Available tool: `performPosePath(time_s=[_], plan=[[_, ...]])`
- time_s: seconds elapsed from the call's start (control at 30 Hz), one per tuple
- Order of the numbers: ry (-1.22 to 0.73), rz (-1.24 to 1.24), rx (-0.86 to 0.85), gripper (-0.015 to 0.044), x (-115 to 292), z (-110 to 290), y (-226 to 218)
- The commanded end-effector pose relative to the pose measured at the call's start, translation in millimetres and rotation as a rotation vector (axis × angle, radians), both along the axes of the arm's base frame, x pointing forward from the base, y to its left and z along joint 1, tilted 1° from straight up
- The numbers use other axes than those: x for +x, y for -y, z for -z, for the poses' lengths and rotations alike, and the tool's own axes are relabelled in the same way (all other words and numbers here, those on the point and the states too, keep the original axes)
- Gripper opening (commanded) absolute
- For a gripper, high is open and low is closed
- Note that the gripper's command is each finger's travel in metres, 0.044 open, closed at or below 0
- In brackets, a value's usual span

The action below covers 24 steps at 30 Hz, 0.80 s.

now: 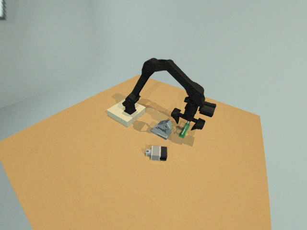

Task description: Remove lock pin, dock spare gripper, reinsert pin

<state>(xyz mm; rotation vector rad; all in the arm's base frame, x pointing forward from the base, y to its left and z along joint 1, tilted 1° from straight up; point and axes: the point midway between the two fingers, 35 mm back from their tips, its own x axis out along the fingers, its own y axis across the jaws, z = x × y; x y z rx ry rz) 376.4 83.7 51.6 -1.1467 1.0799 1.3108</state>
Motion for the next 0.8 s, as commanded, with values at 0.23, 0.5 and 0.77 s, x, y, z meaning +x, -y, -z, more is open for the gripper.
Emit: performPosePath(time_s=[0.23, 0.5, 0.77], plan=[[-0.010, 0.000, -0.002, 0.0440, -3.6, -26.5, 0.6], [-0.022, 0.000, -0.004, 0.0440, -7.1, -44.4, 1.2], [-0.033, 0.000, -0.006, 0.0440, -10.5, -62.5, 1.8]])
